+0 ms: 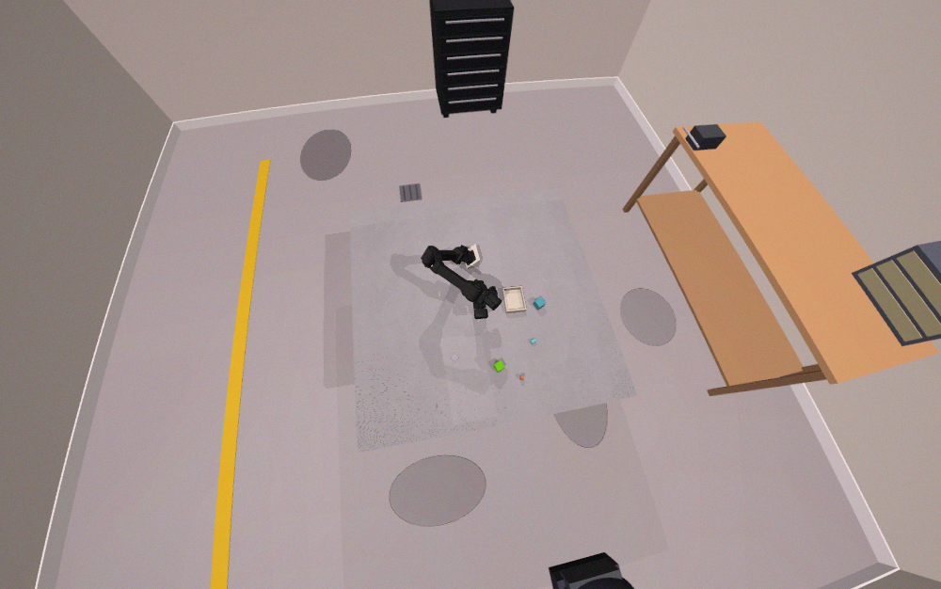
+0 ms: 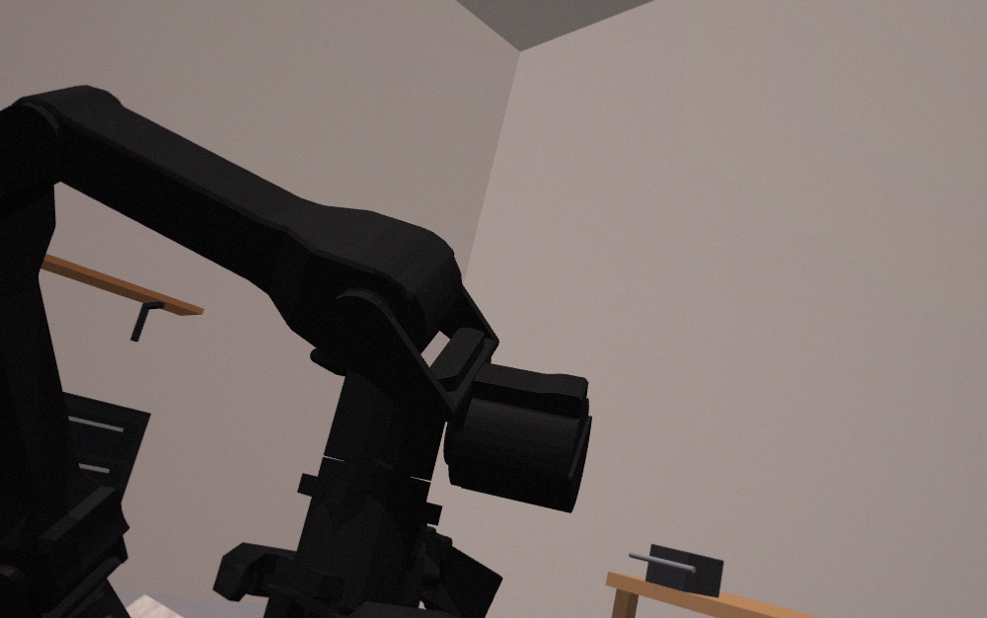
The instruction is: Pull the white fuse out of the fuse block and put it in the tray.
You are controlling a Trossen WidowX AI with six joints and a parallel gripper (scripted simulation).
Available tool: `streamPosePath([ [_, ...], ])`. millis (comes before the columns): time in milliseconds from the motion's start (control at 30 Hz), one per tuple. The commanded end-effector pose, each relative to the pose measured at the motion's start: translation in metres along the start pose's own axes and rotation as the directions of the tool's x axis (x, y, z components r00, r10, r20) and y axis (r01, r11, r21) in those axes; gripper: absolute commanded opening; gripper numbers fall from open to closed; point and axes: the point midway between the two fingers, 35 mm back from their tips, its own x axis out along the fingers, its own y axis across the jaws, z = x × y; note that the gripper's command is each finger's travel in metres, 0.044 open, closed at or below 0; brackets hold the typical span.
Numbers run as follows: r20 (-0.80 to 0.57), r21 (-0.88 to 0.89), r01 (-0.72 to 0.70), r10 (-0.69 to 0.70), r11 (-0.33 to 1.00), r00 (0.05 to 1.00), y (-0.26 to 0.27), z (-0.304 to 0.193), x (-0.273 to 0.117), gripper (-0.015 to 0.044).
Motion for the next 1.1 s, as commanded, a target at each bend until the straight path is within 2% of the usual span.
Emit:
streamPosePath([
  [0, 0.003, 0.004, -0.001, 0.001, 1.000, 1.000, 0.000, 0.000, -0.003, 0.0000],
  [1067, 0.003, 0.002, 0.000, 0.000, 1.000, 1.000, 0.000, 0.000, -0.020, 0.0000],
])
